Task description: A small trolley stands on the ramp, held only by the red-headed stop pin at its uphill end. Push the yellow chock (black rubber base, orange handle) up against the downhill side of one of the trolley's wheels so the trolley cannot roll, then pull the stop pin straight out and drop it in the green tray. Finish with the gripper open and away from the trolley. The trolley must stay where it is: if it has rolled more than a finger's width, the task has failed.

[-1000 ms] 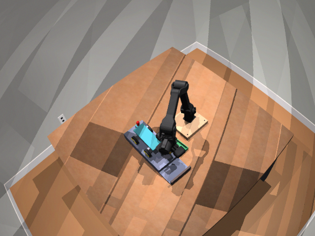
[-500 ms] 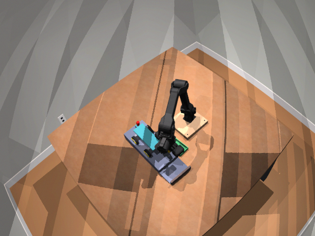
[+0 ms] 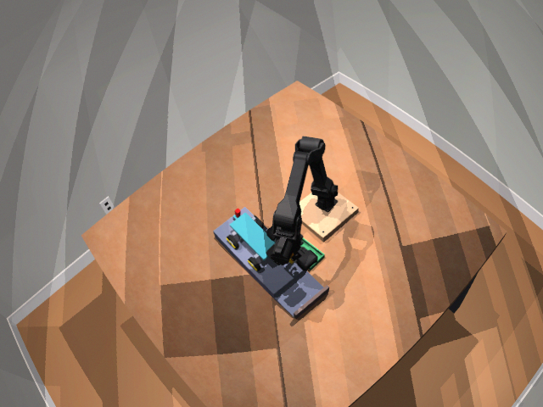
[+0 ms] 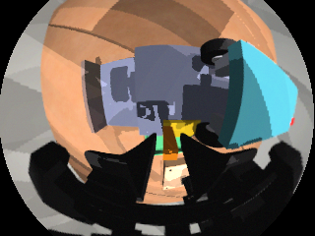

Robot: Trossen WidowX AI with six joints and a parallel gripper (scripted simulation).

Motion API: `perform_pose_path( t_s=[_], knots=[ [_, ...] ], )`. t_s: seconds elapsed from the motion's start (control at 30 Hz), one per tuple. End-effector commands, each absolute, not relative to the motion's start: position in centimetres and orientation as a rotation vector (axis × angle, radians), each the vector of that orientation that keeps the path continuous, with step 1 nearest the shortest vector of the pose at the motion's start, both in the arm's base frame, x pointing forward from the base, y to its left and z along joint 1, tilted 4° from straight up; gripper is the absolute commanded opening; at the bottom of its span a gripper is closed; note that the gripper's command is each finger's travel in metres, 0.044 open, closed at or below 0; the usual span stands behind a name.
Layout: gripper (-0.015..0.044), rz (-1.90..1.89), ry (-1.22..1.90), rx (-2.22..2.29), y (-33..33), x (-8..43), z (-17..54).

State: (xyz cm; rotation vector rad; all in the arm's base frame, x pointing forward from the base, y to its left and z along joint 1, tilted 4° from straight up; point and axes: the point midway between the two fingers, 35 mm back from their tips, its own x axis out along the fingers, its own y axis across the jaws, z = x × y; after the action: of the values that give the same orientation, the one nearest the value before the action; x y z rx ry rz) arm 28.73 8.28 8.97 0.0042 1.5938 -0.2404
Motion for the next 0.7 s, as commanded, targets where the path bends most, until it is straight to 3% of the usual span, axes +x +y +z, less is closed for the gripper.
perform_pose_path(
  t_s=[0.0,0.57,0.67],
  knots=[
    [0.019,-0.242,1.594,0.004,8.3,28.7,9.0],
    [0.019,-0.246,1.59,0.001,9.2,28.9,14.7],
    [0.0269,-0.242,1.592,0.002,9.1,28.9,13.9]
  ],
)
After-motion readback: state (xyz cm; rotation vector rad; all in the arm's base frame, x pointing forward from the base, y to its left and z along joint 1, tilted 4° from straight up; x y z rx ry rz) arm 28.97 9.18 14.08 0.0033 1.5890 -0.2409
